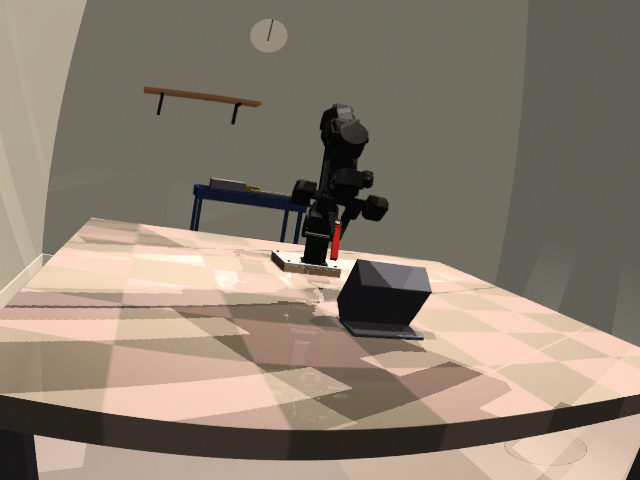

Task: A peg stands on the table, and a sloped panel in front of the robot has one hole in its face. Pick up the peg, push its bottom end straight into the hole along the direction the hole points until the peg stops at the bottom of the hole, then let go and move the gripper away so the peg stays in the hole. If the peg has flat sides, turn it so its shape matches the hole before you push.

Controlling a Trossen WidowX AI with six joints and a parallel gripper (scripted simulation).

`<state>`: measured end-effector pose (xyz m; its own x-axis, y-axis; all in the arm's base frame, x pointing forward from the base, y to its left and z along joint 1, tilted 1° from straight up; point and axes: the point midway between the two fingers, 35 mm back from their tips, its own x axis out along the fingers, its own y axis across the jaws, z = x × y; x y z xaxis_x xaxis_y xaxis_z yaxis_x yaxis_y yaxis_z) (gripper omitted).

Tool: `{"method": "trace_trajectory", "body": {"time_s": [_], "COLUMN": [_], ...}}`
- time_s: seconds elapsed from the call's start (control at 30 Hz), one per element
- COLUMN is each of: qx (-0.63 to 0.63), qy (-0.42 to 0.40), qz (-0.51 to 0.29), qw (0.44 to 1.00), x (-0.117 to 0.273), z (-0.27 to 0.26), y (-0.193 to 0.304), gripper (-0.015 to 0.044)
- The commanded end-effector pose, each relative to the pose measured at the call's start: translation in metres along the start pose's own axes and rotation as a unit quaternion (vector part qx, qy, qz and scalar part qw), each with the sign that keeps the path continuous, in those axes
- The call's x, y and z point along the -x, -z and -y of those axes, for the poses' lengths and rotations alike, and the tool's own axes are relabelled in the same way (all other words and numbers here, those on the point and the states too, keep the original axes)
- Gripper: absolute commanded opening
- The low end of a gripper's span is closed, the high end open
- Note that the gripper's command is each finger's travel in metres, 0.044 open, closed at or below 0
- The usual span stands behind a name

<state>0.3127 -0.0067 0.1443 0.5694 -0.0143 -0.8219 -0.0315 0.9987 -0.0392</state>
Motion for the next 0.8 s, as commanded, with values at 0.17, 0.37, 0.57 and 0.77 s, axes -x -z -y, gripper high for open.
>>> {"method": "trace_trajectory", "body": {"time_s": [0.17,0.37,0.57,0.77], "qx": [0.004,0.008,0.011,0.014], "qy": [-0.006,-0.011,-0.017,-0.024], "qz": [0.031,0.052,0.072,0.092], "qw": [0.999,0.999,0.997,0.995], "x": [0.001,0.002,0.004,0.006], "z": [-0.01,-0.017,-0.023,-0.03], "y": [-0.003,-0.004,-0.006,-0.007], "gripper": [0.0,0.0,0.0,0.0]}}
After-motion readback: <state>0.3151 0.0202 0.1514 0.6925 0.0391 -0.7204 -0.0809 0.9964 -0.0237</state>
